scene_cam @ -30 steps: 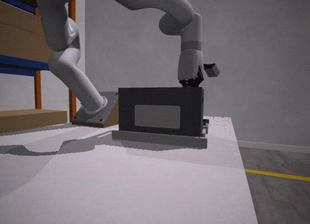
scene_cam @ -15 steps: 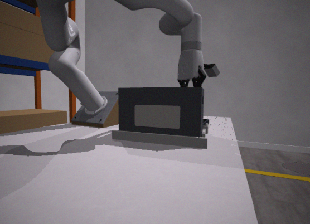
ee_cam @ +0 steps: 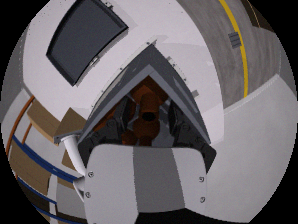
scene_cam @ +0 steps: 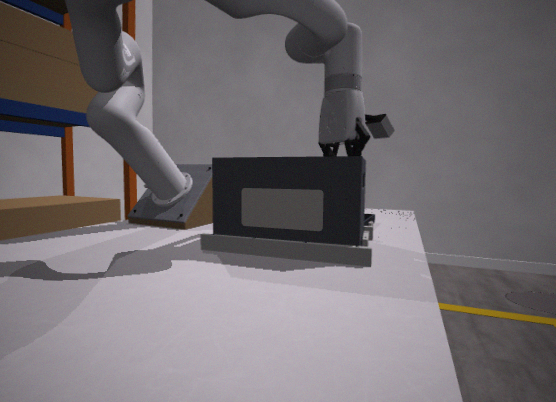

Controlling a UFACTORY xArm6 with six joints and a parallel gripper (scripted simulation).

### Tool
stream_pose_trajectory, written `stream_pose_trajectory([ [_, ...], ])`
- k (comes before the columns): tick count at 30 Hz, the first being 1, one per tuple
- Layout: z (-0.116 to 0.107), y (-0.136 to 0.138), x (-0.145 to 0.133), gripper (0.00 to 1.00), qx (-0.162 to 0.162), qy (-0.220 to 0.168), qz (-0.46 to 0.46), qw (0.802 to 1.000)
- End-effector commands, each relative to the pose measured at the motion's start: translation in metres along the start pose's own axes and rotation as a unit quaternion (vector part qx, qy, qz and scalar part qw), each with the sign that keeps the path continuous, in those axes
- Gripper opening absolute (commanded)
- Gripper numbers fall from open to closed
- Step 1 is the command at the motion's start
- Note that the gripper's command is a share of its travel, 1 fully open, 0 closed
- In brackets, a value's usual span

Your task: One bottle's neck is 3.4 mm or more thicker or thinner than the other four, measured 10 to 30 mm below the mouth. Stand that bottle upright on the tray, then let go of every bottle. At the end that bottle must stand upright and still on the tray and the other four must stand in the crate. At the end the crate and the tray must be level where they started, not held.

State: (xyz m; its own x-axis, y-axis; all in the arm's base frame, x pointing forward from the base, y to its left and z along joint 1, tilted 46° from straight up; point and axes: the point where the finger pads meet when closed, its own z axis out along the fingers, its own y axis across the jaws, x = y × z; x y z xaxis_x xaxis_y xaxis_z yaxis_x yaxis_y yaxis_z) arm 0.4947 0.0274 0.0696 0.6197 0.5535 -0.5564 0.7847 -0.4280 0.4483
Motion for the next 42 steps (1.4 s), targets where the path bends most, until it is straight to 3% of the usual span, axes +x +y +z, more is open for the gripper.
stream_pose_trajectory([
  [1,-0.002,0.001,0.001,0.65,-0.001,0.002,0.001,1.000],
  [22,-0.007,0.001,0.001,0.65,-0.001,0.002,0.001,1.000],
  [29,-0.017,0.001,0.001,0.65,-0.001,0.002,0.001,1.000],
  [42,-0.060,0.001,0.000,0.65,-0.001,0.002,0.001,1.000],
])
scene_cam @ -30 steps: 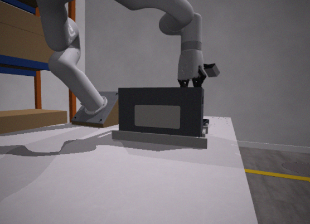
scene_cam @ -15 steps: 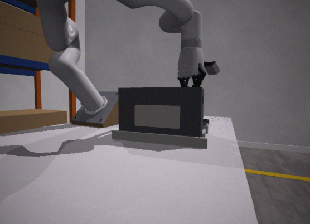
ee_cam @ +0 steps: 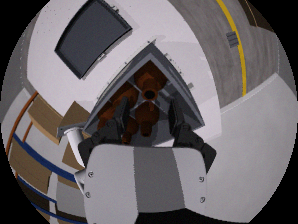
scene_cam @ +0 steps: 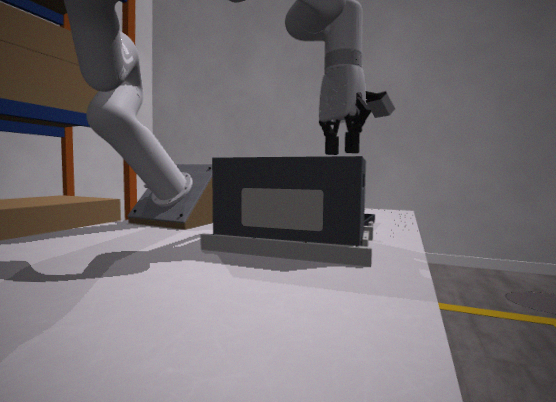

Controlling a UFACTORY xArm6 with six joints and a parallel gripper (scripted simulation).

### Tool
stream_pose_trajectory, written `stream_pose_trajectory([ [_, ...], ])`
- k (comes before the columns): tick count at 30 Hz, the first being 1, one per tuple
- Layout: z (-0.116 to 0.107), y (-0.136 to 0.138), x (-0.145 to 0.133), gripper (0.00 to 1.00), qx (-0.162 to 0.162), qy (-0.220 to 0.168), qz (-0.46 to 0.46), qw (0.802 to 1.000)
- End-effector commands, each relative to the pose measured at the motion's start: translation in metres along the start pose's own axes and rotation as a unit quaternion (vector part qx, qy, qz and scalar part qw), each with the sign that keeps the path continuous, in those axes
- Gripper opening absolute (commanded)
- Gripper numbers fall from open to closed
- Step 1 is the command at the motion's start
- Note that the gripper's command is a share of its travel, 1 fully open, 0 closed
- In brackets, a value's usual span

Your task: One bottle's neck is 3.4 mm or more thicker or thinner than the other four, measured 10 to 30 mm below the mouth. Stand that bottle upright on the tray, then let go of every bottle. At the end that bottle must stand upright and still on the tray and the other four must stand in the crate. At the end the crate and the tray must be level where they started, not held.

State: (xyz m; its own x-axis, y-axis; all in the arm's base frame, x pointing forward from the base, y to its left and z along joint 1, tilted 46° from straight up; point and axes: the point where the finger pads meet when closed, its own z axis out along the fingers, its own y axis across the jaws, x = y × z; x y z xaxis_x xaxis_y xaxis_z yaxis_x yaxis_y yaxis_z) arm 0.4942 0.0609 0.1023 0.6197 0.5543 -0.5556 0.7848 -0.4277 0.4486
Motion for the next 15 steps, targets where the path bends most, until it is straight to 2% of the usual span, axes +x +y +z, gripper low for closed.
stream_pose_trajectory([
  [1,-0.016,0.001,0.000,0.65,-0.001,0.001,0.001,1.000],
  [15,-0.038,0.001,0.000,0.65,-0.001,0.001,0.001,1.000],
])
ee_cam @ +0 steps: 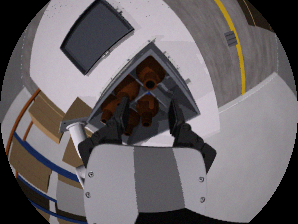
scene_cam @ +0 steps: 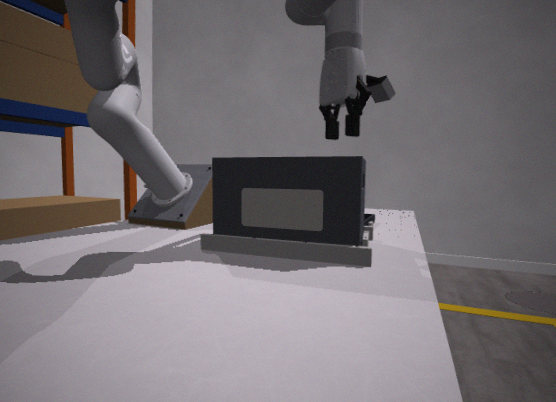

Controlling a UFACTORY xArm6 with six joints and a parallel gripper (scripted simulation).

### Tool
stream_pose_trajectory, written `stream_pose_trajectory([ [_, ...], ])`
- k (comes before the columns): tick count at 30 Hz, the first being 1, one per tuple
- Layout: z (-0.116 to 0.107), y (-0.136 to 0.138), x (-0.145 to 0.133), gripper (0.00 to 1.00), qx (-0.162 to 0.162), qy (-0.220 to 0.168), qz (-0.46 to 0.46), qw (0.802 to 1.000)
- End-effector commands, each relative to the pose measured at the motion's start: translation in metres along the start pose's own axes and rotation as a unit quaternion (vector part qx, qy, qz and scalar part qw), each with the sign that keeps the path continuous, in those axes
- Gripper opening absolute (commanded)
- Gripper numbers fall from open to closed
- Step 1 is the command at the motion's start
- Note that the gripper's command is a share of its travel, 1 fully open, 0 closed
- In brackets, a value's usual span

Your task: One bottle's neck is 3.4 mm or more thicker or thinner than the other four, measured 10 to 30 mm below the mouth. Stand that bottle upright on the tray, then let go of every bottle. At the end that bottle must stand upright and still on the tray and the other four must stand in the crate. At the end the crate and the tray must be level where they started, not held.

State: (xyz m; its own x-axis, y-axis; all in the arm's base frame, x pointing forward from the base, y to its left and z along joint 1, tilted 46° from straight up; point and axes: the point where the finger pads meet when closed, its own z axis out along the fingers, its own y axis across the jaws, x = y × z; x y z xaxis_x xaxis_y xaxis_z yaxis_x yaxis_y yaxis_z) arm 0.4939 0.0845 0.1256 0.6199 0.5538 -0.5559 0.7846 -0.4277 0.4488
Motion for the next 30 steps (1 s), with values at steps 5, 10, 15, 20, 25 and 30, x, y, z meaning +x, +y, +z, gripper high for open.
stream_pose_trajectory([
  [5,-0.0059,0.0006,0.0004,0.65,-0.001,0.001,0.000,1.000],
  [10,-0.0059,0.0006,0.0004,0.00,-0.001,0.001,0.000,1.000],
  [15,-0.0059,0.0006,0.0004,0.00,-0.001,0.001,0.000,1.000],
  [20,-0.0059,0.0006,0.0004,0.00,-0.001,0.001,0.000,1.000],
  [25,-0.0059,0.0006,0.0004,0.00,-0.001,0.001,0.000,1.000],
  [30,-0.0059,0.0006,0.0004,0.00,-0.001,0.001,0.000,1.000],
])
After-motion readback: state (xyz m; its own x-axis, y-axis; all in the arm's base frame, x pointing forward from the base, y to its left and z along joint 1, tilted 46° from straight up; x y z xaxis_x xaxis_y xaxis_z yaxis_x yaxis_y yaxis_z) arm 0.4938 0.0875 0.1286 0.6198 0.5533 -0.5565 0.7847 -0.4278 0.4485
